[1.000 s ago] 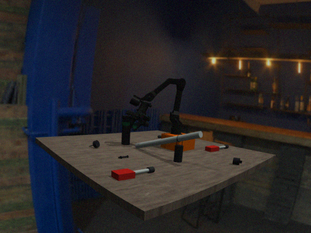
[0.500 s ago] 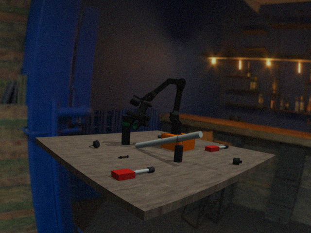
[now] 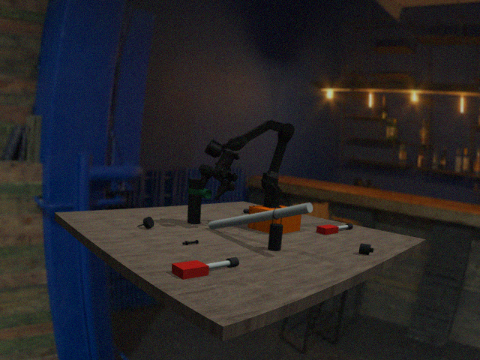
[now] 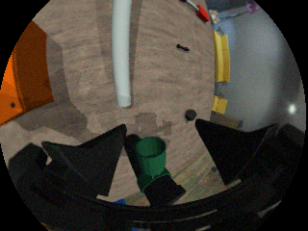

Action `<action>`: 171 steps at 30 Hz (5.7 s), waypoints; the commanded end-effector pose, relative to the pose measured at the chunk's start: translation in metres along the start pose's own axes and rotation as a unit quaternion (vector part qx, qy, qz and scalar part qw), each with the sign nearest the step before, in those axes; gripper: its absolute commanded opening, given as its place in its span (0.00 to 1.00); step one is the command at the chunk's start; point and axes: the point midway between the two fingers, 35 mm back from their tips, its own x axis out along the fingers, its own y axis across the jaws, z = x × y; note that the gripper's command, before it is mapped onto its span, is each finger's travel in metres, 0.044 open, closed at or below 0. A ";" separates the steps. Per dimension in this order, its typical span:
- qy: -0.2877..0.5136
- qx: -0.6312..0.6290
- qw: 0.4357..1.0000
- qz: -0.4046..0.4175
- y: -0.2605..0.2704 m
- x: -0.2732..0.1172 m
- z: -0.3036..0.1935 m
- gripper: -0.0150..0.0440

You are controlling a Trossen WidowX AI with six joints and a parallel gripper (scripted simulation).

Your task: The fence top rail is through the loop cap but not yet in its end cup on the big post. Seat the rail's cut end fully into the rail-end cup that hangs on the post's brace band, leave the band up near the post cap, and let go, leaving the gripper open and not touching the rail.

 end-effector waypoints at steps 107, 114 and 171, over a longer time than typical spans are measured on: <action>0.252 0.968 -0.003 0.004 0.028 0.068 0.133 1.00; 0.252 0.968 -0.003 0.004 0.033 0.078 0.133 1.00; 0.256 0.966 0.001 -0.022 0.043 0.089 0.131 0.25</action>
